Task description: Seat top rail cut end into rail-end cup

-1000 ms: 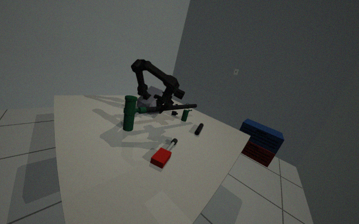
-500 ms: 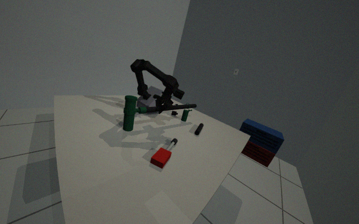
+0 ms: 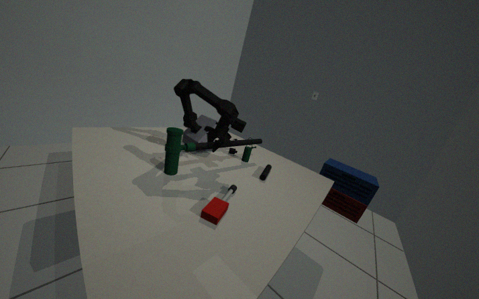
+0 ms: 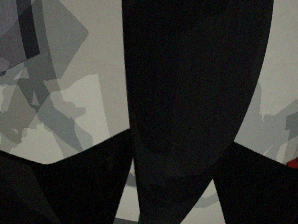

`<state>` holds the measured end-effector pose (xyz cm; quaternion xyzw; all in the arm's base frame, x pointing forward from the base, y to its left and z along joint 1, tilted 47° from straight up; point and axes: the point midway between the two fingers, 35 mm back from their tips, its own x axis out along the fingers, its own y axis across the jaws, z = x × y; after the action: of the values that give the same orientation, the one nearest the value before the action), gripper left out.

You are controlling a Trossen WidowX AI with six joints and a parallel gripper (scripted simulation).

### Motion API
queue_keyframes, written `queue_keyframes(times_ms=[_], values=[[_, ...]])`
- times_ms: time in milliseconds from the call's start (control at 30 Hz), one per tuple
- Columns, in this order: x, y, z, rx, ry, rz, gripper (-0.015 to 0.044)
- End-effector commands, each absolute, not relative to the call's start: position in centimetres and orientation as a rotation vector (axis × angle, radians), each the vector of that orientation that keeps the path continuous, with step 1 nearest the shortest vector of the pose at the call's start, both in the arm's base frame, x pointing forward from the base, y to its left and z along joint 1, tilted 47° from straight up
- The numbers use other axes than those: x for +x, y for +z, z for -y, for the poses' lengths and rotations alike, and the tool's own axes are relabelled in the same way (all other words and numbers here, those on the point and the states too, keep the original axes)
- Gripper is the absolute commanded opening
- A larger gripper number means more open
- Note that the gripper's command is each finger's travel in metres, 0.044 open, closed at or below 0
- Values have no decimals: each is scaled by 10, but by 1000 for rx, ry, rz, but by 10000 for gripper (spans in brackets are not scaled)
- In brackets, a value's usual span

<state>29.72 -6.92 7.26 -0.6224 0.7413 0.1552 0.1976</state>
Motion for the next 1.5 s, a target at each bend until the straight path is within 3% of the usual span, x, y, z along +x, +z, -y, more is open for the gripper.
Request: queue_keyframes(times_ms=[0,167,633,1467], values=[[298,72,64,-1744,433,-2072,315],[302,72,42,-1741,439,-2069,440],[306,91,-16,-1809,504,-1975,440],[306,92,-17,-1811,507,-1971,440]])
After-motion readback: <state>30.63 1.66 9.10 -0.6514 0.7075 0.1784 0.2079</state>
